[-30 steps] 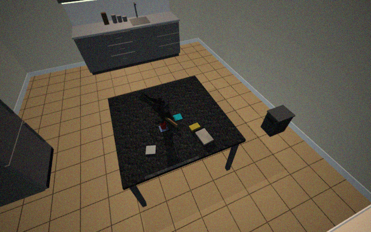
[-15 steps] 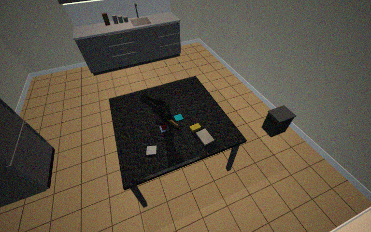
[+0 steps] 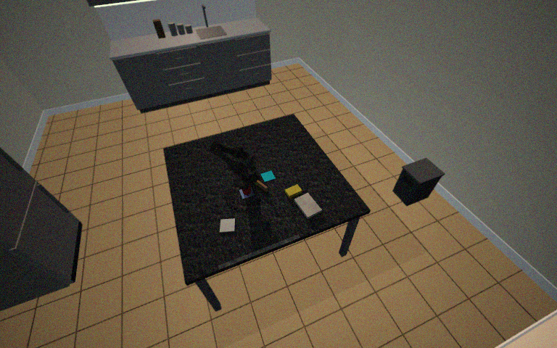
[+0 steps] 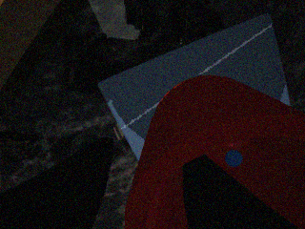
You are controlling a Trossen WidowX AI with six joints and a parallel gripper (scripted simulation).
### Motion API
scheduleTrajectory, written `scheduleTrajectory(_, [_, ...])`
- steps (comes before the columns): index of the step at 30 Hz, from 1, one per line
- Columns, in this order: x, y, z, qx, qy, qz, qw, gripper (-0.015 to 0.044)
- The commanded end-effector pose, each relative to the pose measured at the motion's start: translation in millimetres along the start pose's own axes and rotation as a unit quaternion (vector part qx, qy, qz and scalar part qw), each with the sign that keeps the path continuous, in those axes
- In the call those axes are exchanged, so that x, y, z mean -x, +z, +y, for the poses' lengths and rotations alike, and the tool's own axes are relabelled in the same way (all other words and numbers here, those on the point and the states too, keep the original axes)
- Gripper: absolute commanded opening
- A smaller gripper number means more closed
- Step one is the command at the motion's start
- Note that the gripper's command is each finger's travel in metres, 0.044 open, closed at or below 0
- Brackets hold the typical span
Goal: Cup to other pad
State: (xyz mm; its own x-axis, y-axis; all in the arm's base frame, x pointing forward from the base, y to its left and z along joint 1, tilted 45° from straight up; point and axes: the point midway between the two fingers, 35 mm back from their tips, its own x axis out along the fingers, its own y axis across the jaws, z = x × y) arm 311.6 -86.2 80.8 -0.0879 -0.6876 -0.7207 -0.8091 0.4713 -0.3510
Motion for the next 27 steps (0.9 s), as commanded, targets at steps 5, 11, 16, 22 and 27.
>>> scheduleTrajectory(5, [-3, -1, 0, 0.000, 0.000, 0.001, 1.000, 0.0122])
scheduleTrajectory(11, [-3, -1, 0, 0.000, 0.000, 0.001, 1.000, 0.0023])
scheduleTrajectory(16, [-3, -1, 0, 0.000, 0.000, 0.001, 1.000, 0.0000])
scheduleTrajectory(22, [2, 0, 0, 0.000, 0.000, 0.001, 1.000, 0.0000])
scheduleTrajectory(27, [16, 1, 0, 0.001, 0.000, 0.000, 1.000, 0.0000])
